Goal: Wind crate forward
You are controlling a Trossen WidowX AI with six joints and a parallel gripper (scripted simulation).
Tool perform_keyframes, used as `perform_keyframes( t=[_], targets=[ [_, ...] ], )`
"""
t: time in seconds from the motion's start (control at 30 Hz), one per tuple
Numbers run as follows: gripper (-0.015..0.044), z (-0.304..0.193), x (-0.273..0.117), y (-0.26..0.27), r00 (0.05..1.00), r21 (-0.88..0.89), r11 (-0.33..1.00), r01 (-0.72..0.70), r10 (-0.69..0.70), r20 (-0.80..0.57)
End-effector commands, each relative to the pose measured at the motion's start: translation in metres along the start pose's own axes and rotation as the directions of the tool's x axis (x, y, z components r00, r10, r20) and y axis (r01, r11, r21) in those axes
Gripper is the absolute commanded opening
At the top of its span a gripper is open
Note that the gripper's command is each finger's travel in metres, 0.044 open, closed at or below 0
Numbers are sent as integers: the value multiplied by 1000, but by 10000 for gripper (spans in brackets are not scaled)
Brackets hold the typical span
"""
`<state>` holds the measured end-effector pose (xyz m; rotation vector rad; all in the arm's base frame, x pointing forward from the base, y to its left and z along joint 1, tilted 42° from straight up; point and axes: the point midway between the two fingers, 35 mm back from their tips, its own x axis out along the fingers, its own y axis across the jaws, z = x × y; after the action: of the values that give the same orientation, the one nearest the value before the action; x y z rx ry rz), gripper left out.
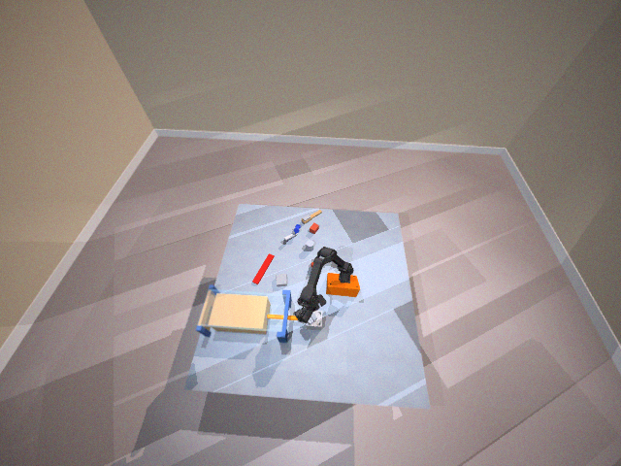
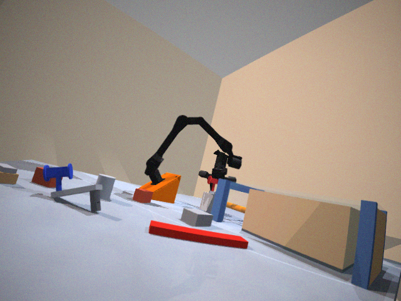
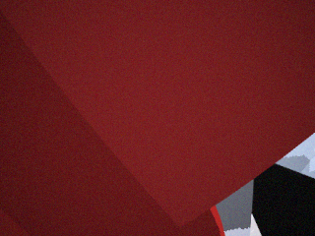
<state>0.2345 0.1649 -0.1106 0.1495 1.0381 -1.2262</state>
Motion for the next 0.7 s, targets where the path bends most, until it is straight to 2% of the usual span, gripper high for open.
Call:
perform_keyframes(
  t=[0.0,0.37,0.67],
  targets=[
    [0,0,4,1,1000,-15,1000,6,-6,0],
    [0,0,4,3,1000,-51,999,3,-3,0],
    [0,0,4,1,1000,-8,1000,7,-7,0]
  ],
)
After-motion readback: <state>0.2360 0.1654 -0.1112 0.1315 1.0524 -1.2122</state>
